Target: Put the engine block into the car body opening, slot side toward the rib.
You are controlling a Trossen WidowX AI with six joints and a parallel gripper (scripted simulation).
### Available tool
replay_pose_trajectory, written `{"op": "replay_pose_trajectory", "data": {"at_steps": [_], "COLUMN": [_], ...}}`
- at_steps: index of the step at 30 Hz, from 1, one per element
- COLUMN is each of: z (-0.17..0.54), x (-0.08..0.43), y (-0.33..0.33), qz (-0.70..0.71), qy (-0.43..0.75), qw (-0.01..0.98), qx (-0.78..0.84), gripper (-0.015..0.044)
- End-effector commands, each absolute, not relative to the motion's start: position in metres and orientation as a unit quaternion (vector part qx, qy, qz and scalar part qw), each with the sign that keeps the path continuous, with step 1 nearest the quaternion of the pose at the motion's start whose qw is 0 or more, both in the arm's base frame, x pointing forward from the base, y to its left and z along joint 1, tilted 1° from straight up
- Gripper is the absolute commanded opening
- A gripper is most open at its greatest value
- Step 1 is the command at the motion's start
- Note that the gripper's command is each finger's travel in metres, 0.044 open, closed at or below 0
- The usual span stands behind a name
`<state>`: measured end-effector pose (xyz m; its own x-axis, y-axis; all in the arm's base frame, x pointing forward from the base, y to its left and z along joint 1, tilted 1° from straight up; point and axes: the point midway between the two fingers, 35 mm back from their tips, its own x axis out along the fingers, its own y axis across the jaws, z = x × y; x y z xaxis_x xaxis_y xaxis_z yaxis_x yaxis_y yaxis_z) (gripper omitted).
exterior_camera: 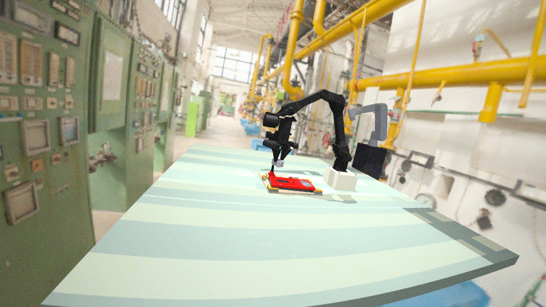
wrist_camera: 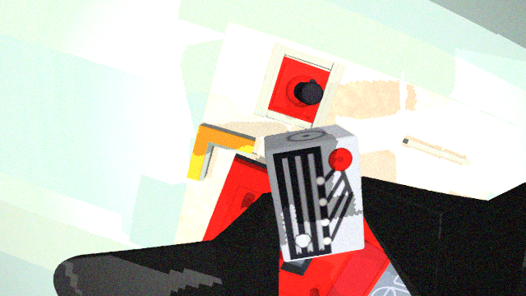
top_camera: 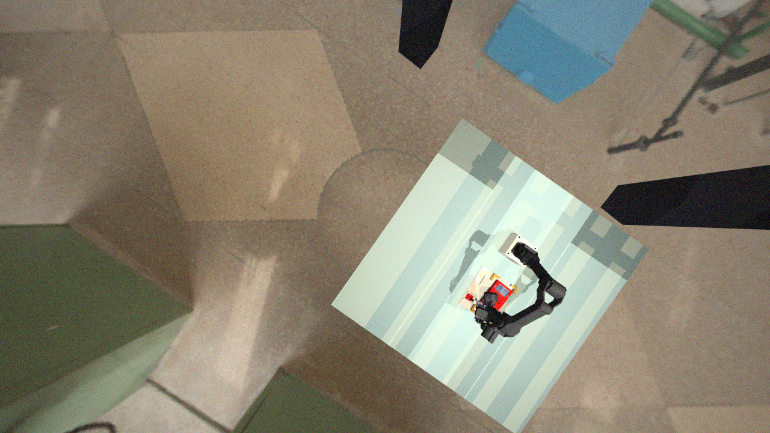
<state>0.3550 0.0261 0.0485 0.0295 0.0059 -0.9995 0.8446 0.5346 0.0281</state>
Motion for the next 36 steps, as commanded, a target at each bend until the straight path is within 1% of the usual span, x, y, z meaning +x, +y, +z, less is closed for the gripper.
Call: {"op": "replay_pose_trajectory", "data": {"at_steps": [1,14,27,33,36], "z": [0.043,0.031,0.021,0.021,0.021], "x": [0.351,0.342,0.332,0.332,0.332], "y": [0.040,0.074,0.101,0.102,0.102], "qz": [-0.282,-0.131,0.009,0.019,0.019], "qy": [0.639,0.687,0.700,0.700,0.700], "qw": [0.651,0.700,0.714,0.714,0.714], "qx": [0.296,0.143,0.003,-0.007,-0.007], "gripper": [0.0000,0.0000,0.0000,0.0157,0.0158]}}
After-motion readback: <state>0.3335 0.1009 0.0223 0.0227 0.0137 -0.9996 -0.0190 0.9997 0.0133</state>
